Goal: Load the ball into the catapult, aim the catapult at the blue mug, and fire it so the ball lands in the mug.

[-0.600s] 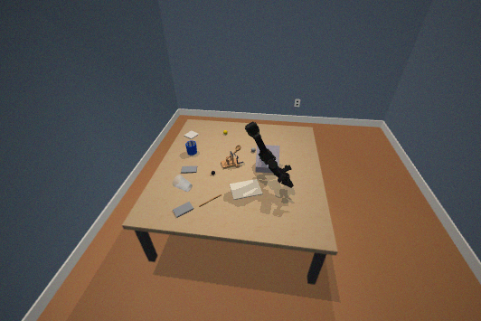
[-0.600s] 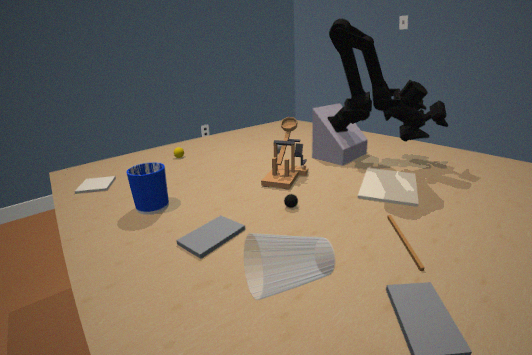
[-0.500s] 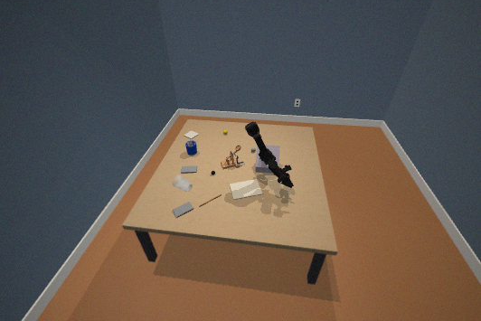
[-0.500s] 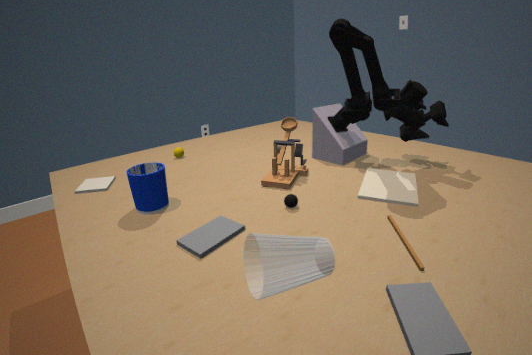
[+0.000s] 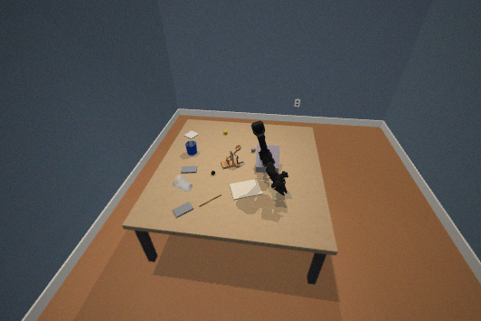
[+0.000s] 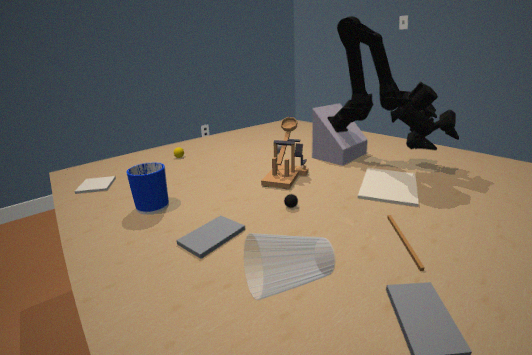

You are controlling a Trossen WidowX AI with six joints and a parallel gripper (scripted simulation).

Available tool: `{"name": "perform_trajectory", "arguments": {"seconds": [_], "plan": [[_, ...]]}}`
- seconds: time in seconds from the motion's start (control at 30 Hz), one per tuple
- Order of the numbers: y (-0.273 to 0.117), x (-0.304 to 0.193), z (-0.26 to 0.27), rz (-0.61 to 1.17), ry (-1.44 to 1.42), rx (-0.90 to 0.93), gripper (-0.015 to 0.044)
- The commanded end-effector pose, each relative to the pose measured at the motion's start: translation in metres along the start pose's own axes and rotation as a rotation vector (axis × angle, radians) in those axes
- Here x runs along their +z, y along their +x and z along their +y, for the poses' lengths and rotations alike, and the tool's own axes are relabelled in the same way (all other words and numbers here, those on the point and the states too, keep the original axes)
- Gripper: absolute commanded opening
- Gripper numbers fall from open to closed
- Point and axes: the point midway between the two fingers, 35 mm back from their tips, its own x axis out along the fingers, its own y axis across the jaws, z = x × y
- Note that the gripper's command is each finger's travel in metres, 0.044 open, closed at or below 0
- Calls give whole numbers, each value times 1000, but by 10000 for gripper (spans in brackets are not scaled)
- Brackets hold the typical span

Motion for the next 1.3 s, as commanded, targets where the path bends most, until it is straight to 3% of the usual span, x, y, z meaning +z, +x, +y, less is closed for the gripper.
{"name": "perform_trajectory", "arguments": {"seconds": [0.0, 0.53, 1.27], "plan": [[4, -26, -10, 91, 31, 4, 440], [-7, -113, -51, 378, 56, -23, 440], [-75, -203, -106, 746, 86, -109, 440]]}}
